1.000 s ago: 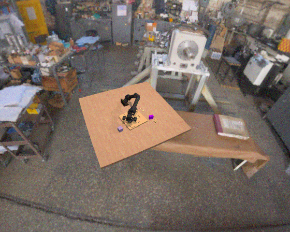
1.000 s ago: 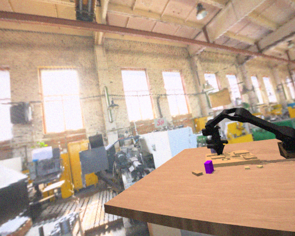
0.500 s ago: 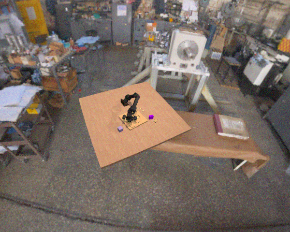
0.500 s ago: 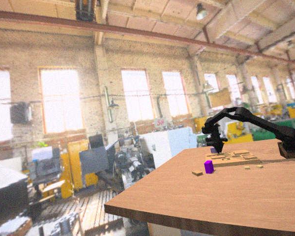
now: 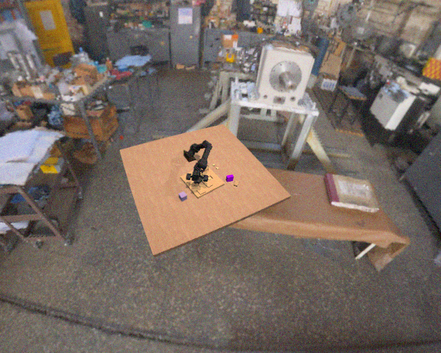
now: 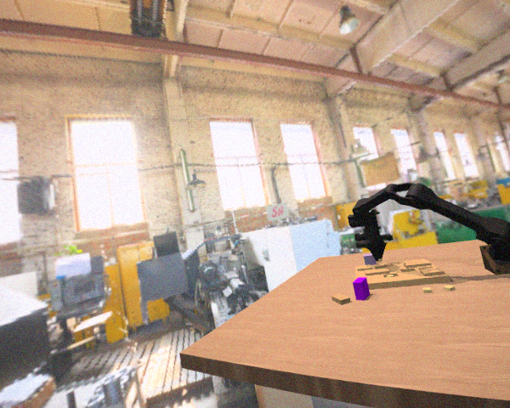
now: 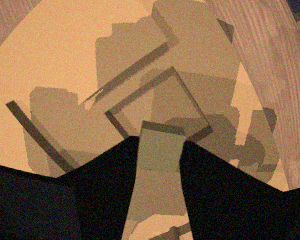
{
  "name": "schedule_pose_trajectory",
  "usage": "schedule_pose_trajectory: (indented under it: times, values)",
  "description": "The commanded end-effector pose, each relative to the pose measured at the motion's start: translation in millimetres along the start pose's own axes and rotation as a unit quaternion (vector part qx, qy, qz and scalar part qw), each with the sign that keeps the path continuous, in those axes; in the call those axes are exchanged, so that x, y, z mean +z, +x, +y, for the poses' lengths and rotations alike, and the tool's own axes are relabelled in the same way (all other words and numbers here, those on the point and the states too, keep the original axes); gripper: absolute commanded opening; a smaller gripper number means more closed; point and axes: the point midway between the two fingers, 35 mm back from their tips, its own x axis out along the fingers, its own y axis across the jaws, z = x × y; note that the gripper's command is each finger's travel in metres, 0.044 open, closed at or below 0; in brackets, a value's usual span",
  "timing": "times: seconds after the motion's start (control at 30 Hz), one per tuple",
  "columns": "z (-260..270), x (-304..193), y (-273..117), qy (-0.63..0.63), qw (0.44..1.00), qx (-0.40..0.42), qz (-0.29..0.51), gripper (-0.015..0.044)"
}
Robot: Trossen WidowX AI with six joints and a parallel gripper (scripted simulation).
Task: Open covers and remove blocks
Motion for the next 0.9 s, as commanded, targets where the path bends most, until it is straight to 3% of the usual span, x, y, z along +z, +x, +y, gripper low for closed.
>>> schedule_pose_trajectory:
  times: [0.0, 0.87]
  values:
    - [-1, 0, -8, -0.002, 1.000, -0.002, -0.002, 0.0080]
    - [-14, 3, -58, -0.001, 1.000, -0.004, -0.004, 0.0080]
